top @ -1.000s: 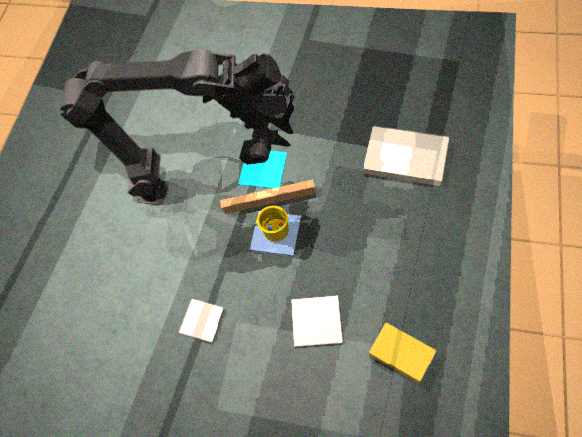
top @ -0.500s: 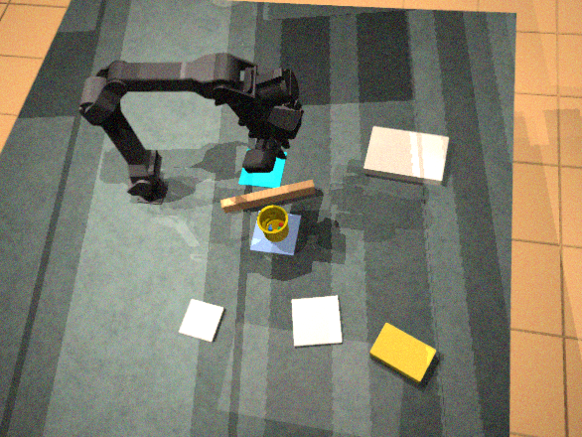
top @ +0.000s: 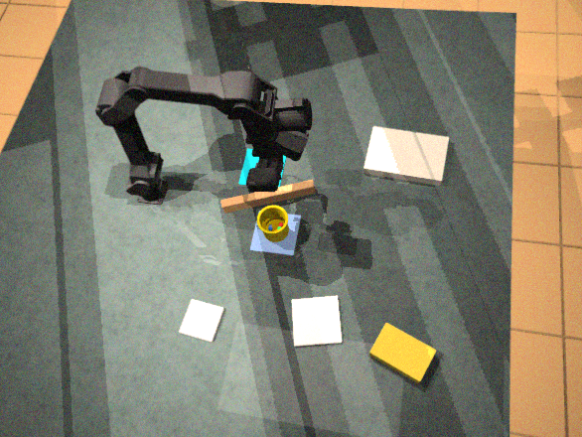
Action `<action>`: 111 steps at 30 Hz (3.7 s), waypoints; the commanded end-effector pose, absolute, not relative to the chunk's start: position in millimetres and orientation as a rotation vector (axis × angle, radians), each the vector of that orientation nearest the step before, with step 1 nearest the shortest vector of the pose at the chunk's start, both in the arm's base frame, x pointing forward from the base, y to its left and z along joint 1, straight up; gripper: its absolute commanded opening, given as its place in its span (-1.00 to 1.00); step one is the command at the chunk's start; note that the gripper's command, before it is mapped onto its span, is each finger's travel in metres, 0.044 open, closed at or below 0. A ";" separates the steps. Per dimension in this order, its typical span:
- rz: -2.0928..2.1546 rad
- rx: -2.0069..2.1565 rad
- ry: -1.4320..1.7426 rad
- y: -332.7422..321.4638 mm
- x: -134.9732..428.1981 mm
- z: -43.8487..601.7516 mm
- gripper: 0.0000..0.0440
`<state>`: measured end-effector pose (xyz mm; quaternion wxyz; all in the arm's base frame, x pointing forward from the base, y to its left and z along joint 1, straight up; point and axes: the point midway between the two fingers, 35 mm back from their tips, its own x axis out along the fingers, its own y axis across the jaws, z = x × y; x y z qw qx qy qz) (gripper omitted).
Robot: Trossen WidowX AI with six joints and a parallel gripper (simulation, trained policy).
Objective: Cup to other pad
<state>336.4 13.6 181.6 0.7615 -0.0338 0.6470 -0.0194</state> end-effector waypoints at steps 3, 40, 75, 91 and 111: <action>-0.038 -0.115 1.483 -0.9 333.2 167.5 -0.46; 0.197 -0.325 1.662 -42.0 319.0 54.1 -0.61; 0.437 -0.514 1.573 2.0 307.7 127.3 -0.98; 0.485 -0.586 1.484 56.0 306.1 137.0 -1.00; 0.500 -0.613 1.406 115.5 288.9 127.7 -1.00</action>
